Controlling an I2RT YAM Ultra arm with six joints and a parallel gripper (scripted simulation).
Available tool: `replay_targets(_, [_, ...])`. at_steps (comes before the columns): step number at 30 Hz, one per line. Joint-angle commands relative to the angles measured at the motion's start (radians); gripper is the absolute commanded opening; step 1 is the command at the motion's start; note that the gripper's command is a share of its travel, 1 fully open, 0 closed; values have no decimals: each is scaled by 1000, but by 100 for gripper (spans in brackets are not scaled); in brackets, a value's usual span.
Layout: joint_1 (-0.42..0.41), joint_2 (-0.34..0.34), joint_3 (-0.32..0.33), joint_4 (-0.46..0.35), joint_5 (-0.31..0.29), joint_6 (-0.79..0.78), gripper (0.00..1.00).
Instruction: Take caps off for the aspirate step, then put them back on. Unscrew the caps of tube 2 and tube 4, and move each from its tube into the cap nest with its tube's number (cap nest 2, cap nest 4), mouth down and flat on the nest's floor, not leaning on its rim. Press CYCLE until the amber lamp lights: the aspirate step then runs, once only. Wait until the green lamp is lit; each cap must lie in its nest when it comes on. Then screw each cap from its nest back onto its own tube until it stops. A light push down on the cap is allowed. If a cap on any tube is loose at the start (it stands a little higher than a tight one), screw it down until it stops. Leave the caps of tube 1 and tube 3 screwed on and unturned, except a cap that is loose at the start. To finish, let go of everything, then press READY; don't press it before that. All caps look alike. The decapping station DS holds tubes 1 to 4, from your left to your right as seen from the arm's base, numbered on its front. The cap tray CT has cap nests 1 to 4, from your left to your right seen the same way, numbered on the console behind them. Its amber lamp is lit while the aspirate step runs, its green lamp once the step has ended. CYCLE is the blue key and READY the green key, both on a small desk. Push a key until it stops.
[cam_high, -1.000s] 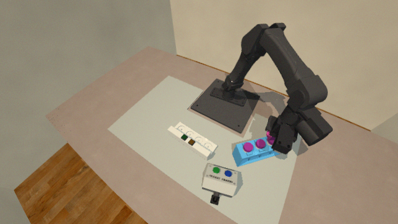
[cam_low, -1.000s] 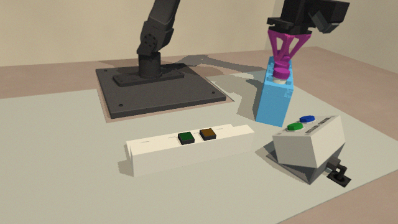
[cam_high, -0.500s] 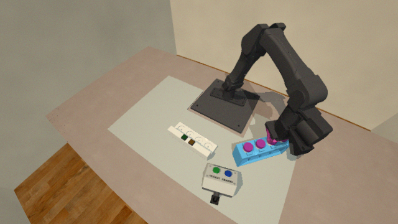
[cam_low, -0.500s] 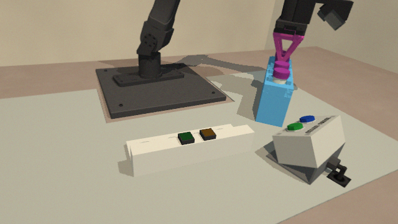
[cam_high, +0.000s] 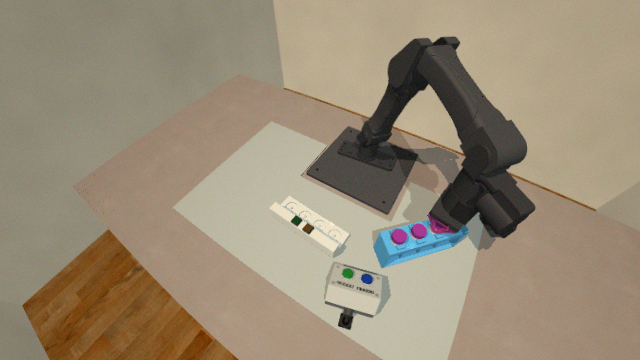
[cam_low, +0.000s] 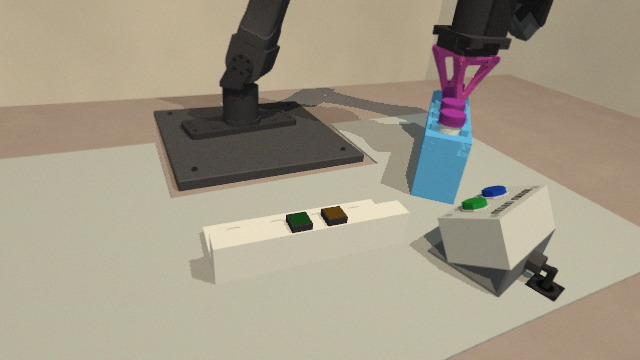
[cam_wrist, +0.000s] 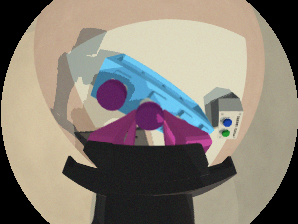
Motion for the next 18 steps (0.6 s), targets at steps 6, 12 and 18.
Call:
replay_targets(6, [0, -7, 6, -1, 1, -437, 0])
replay_targets(12, [0, -7, 7, -2, 1, -737, 0])
replay_targets(18, [0, -7, 7, -2, 1, -937, 0])
